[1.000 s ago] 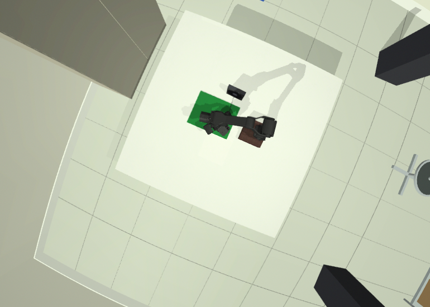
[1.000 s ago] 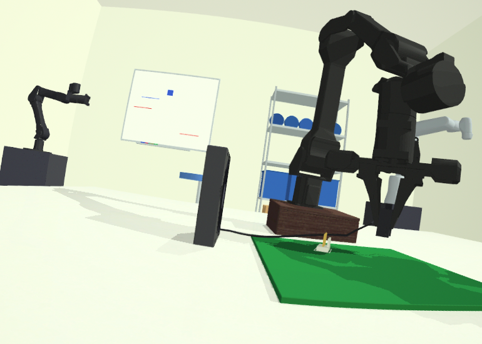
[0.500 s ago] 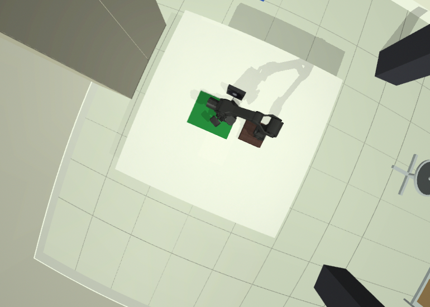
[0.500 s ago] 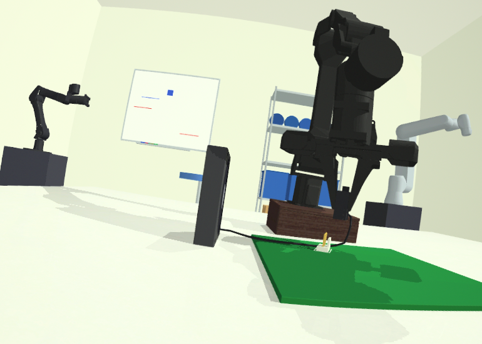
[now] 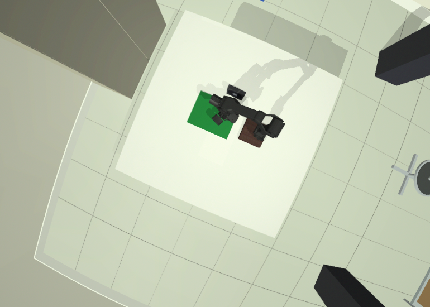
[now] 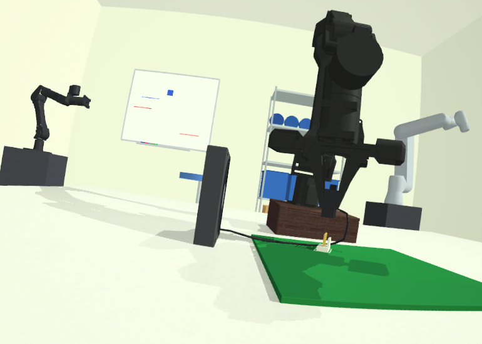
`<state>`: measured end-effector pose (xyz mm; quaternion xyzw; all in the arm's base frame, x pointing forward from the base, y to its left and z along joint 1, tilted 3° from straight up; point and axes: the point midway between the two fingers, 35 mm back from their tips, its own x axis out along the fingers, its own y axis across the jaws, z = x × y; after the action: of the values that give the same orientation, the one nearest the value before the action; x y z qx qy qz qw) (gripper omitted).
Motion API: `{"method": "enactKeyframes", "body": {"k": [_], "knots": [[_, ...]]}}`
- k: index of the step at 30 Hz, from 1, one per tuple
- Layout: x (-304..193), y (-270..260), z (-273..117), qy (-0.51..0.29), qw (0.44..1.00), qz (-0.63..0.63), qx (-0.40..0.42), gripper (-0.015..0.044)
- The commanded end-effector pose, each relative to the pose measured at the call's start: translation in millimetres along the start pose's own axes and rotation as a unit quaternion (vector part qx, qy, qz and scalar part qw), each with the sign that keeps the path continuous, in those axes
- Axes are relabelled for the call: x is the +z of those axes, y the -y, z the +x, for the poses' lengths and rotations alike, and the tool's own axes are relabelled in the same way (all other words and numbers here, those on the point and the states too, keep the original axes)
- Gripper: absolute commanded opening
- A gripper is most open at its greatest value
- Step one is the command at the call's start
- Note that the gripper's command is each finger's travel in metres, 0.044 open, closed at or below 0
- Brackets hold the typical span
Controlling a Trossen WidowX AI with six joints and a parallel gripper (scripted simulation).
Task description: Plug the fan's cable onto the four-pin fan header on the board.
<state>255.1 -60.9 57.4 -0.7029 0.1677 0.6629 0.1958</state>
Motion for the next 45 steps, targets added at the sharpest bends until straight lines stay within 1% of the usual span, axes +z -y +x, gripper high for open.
{"method": "enactKeyframes", "body": {"k": [1, 17, 22, 45], "knots": [[-4.5, 0.6, -2.5, -0.002, 1.000, -0.005, -0.003, 0.0000], [-7.7, 1.0, -3.4, -0.002, 1.000, -0.006, -0.003, 0.0000], [-7.7, 1.2, 18.7, -0.002, 1.000, -0.006, -0.003, 0.0000], [-8.6, 1.9, 18.7, -0.002, 1.000, -0.001, -0.003, 0.0000]]}}
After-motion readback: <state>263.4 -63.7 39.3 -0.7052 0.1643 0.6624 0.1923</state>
